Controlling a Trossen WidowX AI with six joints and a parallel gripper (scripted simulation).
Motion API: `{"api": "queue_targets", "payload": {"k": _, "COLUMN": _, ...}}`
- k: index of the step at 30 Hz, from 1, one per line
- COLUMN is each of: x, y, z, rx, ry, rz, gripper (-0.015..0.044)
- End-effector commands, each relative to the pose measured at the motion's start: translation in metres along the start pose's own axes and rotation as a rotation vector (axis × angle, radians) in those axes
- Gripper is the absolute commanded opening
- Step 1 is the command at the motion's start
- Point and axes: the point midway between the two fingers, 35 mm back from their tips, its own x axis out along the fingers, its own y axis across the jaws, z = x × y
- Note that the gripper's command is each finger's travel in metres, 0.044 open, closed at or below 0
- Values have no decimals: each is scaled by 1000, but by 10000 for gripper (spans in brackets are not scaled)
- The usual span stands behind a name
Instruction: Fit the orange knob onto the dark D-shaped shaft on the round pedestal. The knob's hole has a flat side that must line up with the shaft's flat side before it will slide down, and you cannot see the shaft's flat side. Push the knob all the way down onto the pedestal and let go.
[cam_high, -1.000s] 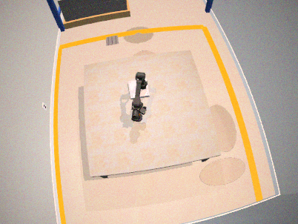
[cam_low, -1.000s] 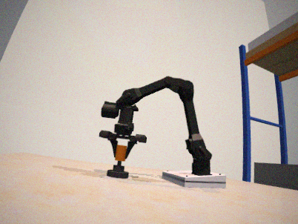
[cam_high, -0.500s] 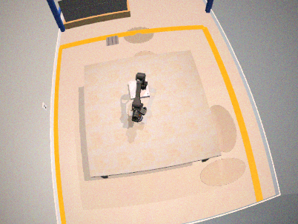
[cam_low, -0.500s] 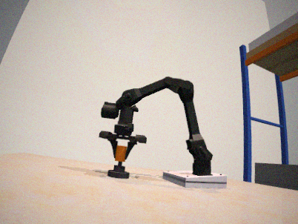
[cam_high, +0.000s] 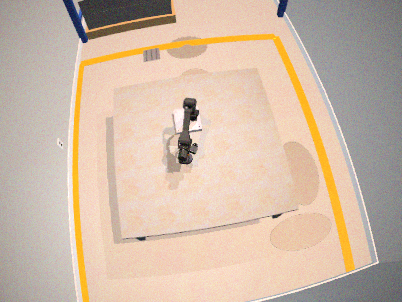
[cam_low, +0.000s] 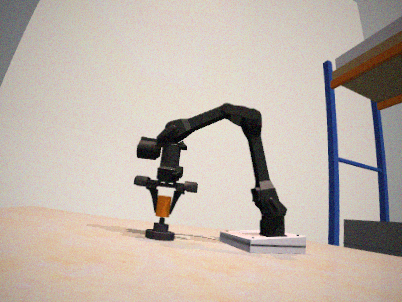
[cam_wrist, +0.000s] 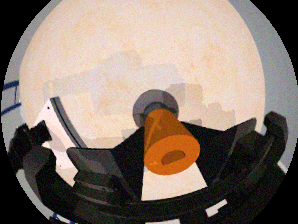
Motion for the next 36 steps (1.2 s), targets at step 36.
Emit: {"api": "queue_targets", "payload": {"k": 36, "x": -2, "y": -2, "z": 0, "rx": -157, "ry": -4, "rz": -6, "gripper": 0}}
